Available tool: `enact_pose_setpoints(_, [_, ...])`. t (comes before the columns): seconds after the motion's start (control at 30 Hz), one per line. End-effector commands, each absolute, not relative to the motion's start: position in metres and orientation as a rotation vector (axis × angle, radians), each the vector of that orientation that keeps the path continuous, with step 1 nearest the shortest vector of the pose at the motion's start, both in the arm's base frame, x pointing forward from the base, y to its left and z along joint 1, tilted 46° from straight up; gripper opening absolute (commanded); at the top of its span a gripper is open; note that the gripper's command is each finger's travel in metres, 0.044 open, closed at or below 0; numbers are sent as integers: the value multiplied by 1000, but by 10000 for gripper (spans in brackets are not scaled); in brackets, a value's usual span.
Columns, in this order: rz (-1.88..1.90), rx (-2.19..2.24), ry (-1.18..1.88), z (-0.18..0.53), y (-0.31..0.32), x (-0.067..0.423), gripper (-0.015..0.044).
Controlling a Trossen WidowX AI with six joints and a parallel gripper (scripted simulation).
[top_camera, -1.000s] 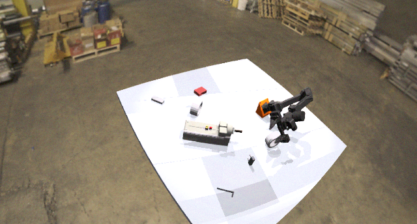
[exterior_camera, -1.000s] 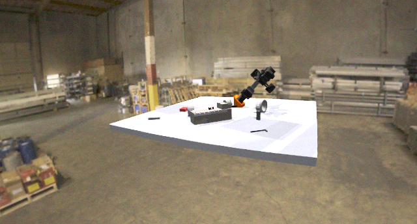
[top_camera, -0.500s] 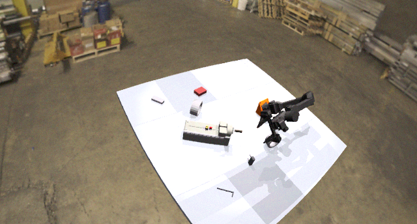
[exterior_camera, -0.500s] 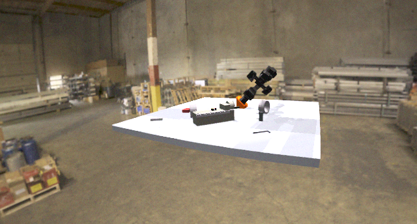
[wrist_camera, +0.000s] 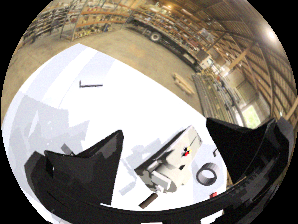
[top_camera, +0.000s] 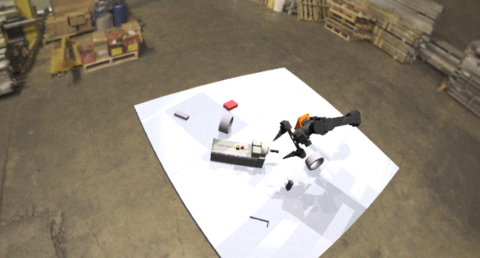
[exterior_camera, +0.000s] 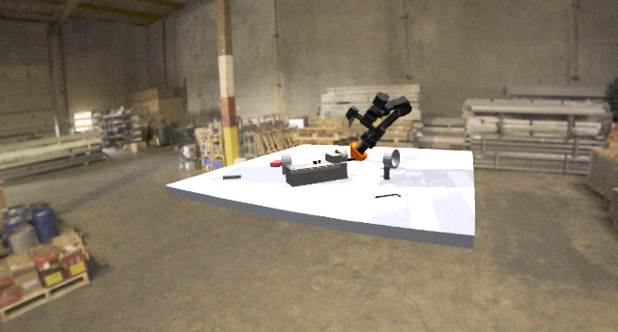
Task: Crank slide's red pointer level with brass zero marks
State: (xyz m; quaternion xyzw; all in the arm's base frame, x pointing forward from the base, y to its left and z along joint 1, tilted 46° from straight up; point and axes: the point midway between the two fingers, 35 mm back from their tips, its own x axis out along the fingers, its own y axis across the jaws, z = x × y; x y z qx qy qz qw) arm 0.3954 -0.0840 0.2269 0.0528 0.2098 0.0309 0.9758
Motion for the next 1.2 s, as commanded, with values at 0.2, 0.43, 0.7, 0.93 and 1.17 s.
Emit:
enact_pose_setpoints(0.2, [100, 251, 573, 183, -129, 409, 440])
enact_pose_setpoints(0.43, [124, 386, 652, 150, -162, 410, 440])
enact_pose_setpoints(0.7, [150, 565, 708, 114, -200, 404, 440])
enact_pose_setpoints(0.93, [165, 700, 723, 90, -226, 395, 440])
enact_pose_setpoints(1.17, [166, 700, 724, 67, -204, 401, 440])
